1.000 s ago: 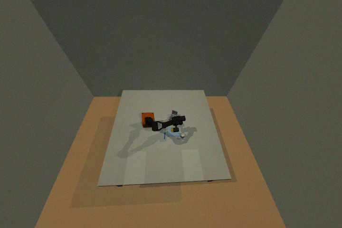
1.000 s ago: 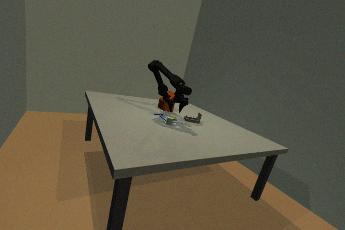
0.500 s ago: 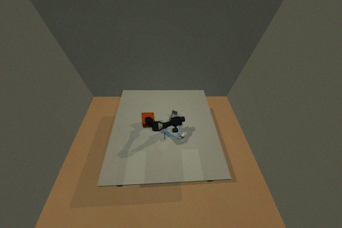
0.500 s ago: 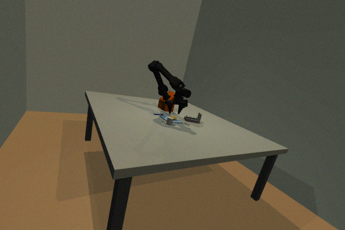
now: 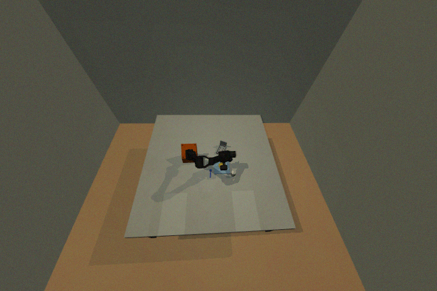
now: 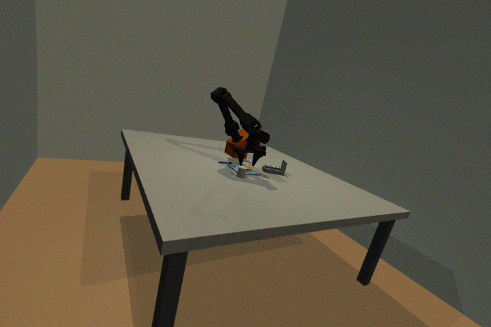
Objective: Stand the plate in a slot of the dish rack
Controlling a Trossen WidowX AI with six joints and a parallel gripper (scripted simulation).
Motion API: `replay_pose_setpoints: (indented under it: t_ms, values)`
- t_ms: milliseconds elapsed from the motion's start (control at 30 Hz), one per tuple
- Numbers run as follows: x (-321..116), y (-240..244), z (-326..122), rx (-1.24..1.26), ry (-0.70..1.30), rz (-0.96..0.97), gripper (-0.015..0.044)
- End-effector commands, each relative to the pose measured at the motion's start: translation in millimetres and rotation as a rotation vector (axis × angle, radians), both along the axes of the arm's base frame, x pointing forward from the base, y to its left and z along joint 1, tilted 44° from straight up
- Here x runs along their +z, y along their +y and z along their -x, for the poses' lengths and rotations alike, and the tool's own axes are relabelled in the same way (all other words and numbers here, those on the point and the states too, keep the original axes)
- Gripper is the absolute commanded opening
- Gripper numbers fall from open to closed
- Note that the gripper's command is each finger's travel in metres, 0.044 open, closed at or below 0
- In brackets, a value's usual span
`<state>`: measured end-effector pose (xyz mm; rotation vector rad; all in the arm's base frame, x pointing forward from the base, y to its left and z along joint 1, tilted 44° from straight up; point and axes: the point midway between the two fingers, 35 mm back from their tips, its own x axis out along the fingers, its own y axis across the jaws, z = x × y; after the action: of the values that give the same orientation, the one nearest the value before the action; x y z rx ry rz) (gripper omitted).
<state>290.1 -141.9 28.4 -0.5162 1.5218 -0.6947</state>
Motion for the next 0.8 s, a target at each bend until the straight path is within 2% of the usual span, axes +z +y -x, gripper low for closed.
replay_pose_setpoints:
  t_ms: [0,333,400,600,767]
  values:
    - [-5.4,-4.6,2.4,0.003,0.007,0.003,0.04]
    - [-14.5,-14.0,5.5,0.004,0.008,0.005,0.04]
    - [-14.5,-14.0,5.5,0.004,0.008,0.005,0.0352]
    - [-14.5,-14.0,5.5,0.004,0.008,0.005,0.0352]
    - [-14.5,-14.0,5.5,0.004,0.008,0.005,0.0318]
